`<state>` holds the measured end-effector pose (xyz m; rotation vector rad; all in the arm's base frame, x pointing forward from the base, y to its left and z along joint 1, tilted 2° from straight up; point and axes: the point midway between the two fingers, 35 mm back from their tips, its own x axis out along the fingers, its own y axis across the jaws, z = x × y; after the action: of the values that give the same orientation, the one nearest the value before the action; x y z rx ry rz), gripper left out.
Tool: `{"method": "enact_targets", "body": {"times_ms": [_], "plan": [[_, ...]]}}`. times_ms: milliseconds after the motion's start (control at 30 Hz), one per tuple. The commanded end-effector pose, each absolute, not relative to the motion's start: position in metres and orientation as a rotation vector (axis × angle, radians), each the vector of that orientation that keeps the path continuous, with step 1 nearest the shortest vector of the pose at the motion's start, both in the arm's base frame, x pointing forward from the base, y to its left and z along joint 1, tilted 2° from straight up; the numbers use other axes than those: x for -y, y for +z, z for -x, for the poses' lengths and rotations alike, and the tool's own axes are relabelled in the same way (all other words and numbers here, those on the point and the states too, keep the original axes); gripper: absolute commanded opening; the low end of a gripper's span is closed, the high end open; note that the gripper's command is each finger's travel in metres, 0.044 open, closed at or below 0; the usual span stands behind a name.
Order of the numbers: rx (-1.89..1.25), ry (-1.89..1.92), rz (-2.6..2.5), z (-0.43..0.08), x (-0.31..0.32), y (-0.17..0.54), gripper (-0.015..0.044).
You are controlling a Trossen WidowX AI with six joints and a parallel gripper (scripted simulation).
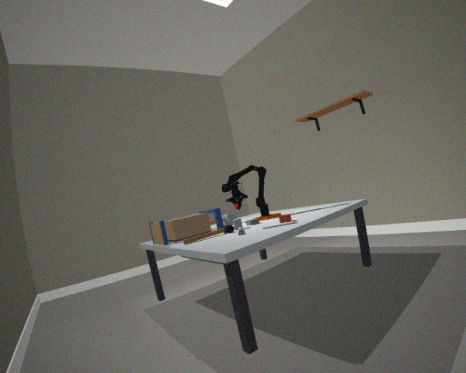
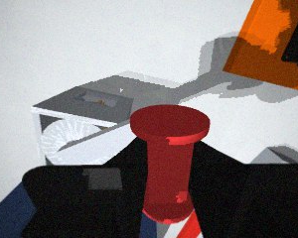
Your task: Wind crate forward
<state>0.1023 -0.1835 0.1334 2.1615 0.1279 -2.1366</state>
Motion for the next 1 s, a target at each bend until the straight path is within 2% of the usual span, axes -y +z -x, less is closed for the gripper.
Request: {"method": "enact_targets", "body": {"times_ms": [0,967], "plan": [[-0.086,-2.176,-2.132,-0.089,0.193,0.132,0.0],[-0.084,-2.177,-2.128,-0.064,0.225,0.134,0.0]]}}
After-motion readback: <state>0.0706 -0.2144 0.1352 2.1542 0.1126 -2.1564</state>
